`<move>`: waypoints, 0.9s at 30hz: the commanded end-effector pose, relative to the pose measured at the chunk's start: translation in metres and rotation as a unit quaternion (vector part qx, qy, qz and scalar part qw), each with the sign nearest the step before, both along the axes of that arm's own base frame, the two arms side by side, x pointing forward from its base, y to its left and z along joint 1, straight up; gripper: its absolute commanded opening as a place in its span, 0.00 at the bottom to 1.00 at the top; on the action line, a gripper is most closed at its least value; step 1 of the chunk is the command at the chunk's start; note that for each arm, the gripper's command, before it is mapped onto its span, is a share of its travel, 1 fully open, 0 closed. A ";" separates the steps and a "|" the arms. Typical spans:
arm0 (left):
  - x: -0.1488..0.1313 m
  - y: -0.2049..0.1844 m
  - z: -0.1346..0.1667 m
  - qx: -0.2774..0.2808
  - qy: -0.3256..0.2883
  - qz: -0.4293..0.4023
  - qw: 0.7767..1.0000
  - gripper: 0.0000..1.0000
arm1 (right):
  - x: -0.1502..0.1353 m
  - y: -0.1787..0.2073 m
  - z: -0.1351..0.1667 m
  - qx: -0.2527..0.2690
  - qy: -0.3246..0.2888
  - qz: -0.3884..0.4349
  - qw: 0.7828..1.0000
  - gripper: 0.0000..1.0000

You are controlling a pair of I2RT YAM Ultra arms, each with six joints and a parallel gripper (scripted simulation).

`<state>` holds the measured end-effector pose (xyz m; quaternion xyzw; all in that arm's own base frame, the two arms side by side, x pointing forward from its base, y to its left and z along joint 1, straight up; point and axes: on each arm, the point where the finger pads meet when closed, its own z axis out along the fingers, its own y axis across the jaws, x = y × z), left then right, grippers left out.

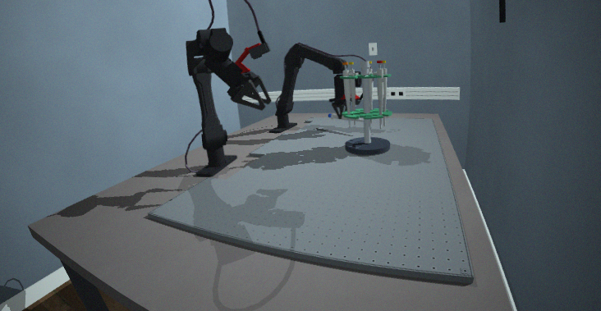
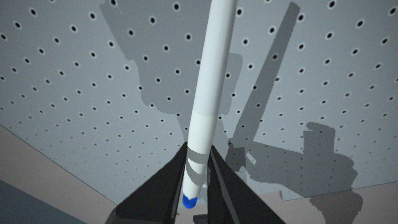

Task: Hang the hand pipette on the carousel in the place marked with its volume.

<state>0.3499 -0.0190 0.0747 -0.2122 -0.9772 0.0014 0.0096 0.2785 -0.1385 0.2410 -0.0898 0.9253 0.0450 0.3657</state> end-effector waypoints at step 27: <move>-0.009 0.029 0.039 -0.003 -0.016 -0.180 0.983 0.12 | 0.005 -0.004 0.012 -0.009 -0.021 0.003 1.000 1.00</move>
